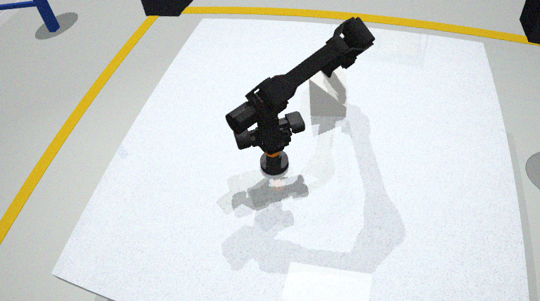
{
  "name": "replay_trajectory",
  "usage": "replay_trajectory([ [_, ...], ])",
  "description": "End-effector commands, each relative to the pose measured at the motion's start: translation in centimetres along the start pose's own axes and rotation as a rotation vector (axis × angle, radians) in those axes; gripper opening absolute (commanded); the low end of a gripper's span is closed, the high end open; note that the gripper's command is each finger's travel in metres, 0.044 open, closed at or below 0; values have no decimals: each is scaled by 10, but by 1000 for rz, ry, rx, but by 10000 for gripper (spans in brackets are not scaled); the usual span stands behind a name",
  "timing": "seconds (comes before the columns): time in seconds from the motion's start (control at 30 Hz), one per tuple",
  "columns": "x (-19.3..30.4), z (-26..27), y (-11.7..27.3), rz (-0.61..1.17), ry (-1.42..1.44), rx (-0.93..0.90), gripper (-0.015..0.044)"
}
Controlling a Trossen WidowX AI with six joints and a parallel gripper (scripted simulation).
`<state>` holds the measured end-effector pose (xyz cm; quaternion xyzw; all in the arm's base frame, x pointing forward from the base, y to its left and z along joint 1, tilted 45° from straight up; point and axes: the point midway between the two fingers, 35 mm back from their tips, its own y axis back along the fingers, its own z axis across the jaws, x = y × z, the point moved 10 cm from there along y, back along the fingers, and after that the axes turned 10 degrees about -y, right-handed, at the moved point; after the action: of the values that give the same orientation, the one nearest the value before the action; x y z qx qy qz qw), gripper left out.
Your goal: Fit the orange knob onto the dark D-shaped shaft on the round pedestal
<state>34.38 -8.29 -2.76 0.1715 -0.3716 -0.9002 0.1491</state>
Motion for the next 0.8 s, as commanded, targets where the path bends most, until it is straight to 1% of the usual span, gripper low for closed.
replay_trajectory([
  [0.0, 0, 0, 0, -1, 6, 0, 0],
  [0.6, 0, 0, 4, 0, 6, 1, 0],
  [0.77, -1, 0, 4, 0, 131, 1, 0],
])
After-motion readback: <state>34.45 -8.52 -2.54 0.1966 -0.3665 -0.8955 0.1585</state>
